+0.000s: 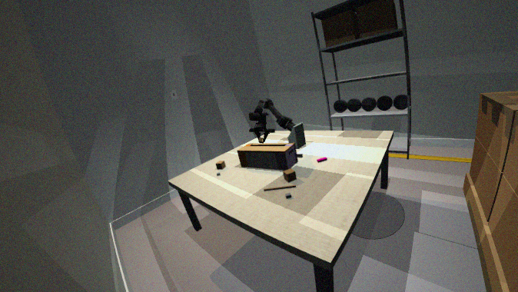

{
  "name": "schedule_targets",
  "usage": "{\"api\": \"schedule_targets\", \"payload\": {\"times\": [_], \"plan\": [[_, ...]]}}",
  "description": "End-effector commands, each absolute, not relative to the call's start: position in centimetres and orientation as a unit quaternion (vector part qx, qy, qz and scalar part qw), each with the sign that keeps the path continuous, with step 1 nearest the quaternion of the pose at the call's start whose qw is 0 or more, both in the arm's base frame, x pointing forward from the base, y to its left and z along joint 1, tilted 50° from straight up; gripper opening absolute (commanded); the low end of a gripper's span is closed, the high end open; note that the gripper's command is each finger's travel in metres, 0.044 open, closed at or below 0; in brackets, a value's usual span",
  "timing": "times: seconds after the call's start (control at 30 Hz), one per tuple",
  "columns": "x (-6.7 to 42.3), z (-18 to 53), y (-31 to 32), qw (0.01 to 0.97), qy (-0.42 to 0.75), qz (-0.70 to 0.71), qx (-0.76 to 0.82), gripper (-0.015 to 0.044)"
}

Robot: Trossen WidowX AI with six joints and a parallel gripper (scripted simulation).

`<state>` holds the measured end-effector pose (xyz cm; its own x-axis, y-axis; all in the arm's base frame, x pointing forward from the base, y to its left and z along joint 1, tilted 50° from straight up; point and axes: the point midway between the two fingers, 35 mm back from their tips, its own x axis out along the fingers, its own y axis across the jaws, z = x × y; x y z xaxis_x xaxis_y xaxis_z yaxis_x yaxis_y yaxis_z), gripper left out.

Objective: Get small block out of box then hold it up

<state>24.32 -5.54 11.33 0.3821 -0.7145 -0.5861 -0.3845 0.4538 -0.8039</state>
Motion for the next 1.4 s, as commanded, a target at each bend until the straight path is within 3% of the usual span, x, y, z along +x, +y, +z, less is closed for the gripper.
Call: {"api": "schedule_targets", "payload": {"times": [0.0,0.7,1.37], "plan": [[24.1,11.5,-5.2,0.605,0.548,-0.081,-0.572,0.0],[23.4,12.1,-3.6,0.277,0.521,0.132,-0.796,0.0],[22.9,13.1,-2.0,-0.103,0.416,0.293,-0.855,0.0]]}}
